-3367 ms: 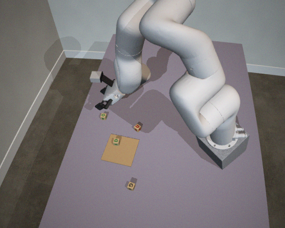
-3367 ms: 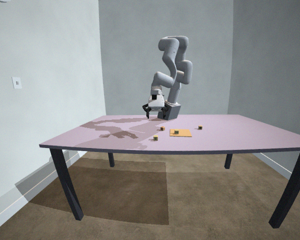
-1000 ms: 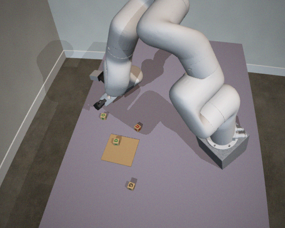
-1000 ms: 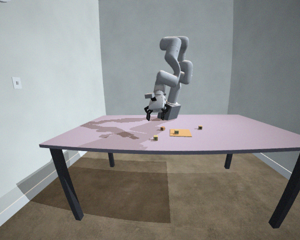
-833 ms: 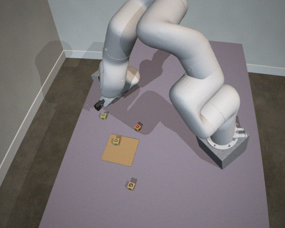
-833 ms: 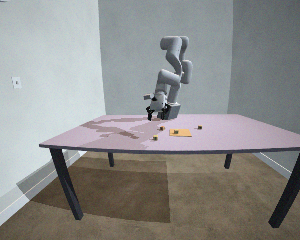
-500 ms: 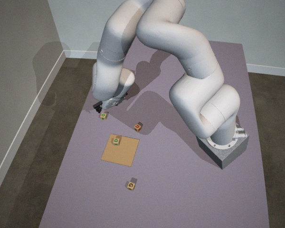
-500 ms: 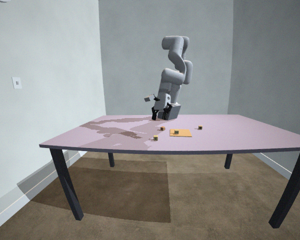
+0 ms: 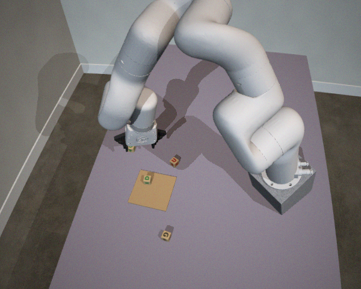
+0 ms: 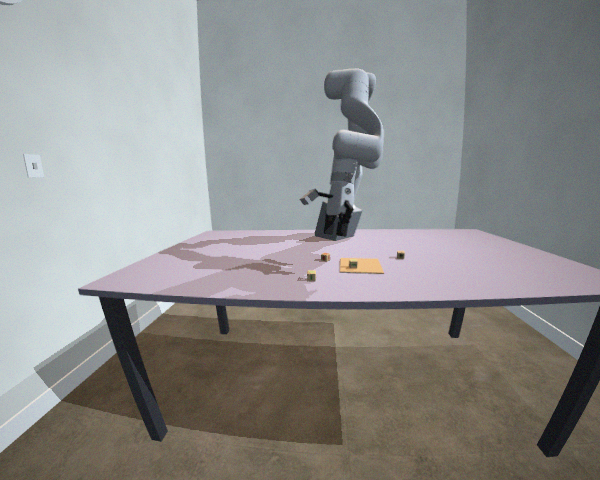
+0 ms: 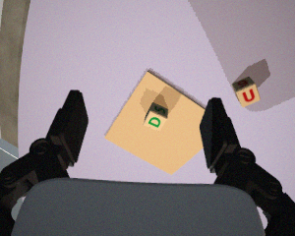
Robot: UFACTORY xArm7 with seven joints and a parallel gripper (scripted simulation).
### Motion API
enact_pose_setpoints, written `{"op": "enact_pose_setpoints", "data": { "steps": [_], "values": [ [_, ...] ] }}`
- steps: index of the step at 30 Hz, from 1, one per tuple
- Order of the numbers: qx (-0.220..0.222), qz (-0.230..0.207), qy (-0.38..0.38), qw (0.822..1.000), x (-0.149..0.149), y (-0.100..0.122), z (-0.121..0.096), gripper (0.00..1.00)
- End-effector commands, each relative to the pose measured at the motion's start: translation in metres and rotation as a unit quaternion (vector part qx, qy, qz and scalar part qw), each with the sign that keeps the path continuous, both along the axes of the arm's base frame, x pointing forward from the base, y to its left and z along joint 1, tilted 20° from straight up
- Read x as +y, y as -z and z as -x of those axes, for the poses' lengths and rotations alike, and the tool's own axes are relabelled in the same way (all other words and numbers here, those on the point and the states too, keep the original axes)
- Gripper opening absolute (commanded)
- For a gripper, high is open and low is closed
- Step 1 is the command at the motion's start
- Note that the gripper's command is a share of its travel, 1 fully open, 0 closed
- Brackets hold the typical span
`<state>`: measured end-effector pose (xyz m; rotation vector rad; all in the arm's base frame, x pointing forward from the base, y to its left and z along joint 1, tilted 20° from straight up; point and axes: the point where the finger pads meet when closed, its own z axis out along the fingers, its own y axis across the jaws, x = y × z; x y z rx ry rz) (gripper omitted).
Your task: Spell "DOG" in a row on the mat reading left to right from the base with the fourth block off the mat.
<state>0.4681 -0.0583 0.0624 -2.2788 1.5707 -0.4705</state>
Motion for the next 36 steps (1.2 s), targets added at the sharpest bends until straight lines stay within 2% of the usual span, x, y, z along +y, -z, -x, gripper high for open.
{"op": "enact_pose_setpoints", "data": {
  "steps": [1,11,27,30,32,34,36],
  "values": [
    [0.041,-0.045,0.031,0.998,0.015,-0.008,0.011,1.0],
    [0.131,-0.124,0.105,0.978,0.057,-0.033,0.039,1.0],
    [0.133,-0.125,0.106,0.977,0.058,-0.033,0.039,1.0],
    [0.132,-0.126,0.107,0.977,0.062,-0.015,0.033,1.0],
    [0.132,-0.126,0.107,0.977,0.062,-0.015,0.033,1.0],
    [0.132,-0.126,0.107,0.977,0.067,0.003,0.028,1.0],
    [0.132,-0.126,0.107,0.977,0.069,0.013,0.026,1.0]
  ]
}}
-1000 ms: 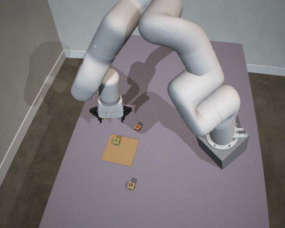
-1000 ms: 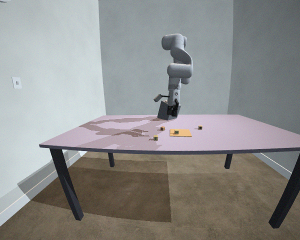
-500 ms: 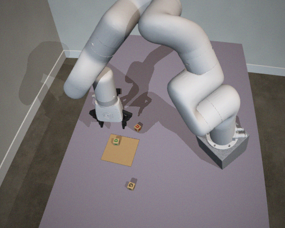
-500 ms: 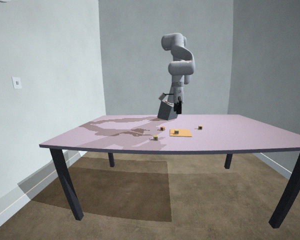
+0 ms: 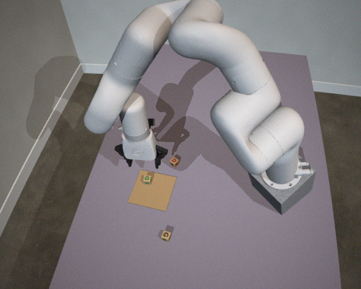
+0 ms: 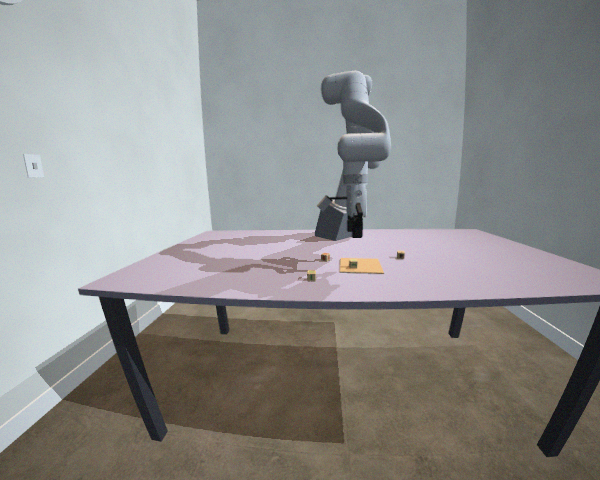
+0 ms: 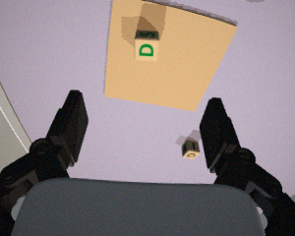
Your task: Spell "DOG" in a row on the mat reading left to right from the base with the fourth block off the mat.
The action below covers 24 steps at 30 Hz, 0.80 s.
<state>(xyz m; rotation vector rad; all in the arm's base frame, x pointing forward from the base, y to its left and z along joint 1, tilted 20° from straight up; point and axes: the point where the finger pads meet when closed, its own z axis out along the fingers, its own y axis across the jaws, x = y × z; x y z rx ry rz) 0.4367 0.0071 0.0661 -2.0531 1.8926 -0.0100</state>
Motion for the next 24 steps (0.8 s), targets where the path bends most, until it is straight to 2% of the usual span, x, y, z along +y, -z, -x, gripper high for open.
{"op": "enact_pose_setpoints", "data": {
  "steps": [1,2,24],
  "values": [
    [0.001,0.001,0.0,1.0,0.0042,0.0173,-0.0052,1.0],
    [0.001,0.001,0.0,1.0,0.0042,0.0173,-0.0052,0.63],
    [0.001,0.001,0.0,1.0,0.0042,0.0173,-0.0052,0.63]
  ]
}}
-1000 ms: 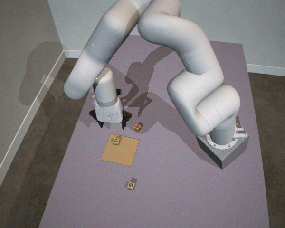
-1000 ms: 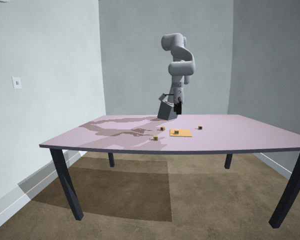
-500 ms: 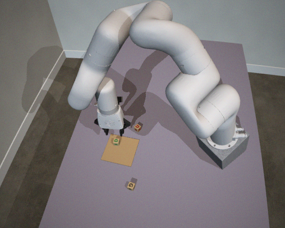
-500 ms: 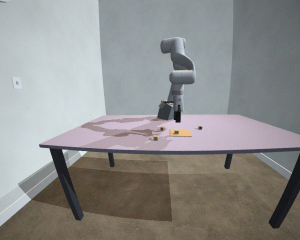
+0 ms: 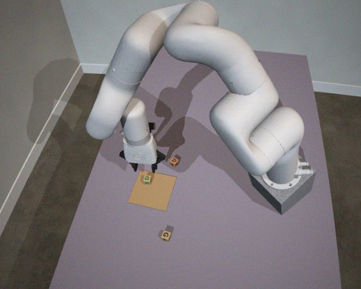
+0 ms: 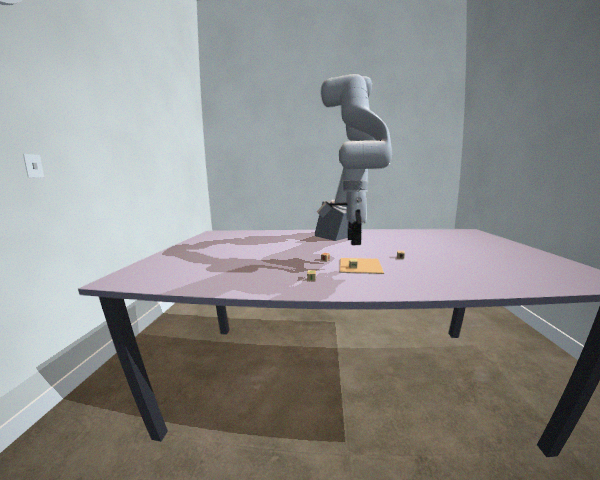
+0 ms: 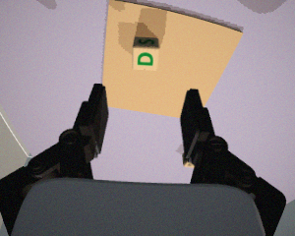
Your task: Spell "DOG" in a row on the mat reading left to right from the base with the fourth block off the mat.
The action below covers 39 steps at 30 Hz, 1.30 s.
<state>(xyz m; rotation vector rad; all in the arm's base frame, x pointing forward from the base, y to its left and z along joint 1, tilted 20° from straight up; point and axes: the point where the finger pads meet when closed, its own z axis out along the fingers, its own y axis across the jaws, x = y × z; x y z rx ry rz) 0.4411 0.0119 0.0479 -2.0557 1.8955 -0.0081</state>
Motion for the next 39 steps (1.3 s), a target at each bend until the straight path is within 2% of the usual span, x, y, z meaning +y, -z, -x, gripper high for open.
{"op": "enact_pose_setpoints", "data": {
  "steps": [1,23,39],
  "values": [
    [-0.001,0.001,0.0,1.0,-0.001,-0.001,-0.001,0.63],
    [-0.001,0.0,0.0,1.0,0.0,0.001,-0.001,0.63],
    [-0.001,0.0,0.0,1.0,0.004,0.015,-0.005,0.63]
  ]
}}
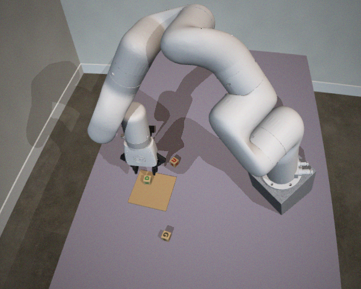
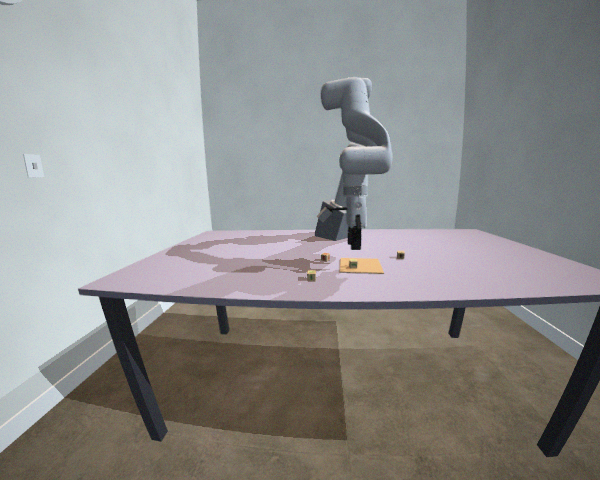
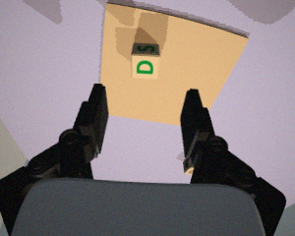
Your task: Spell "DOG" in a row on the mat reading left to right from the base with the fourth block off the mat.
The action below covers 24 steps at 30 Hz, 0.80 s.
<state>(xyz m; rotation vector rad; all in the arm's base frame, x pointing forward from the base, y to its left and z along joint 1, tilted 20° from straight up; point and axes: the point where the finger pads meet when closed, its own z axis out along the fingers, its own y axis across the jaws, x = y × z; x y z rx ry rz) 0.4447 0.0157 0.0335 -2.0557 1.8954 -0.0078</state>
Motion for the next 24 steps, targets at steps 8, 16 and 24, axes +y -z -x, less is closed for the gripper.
{"op": "enact_pose_setpoints", "data": {
  "steps": [8,16,24],
  "values": [
    [-0.001,0.001,0.0,1.0,0.003,0.012,-0.004,0.63],
    [-0.001,0.001,0.0,1.0,0.006,0.023,-0.007,0.63],
    [-0.001,0.001,0.0,1.0,0.007,0.029,-0.009,0.63]
  ]
}}
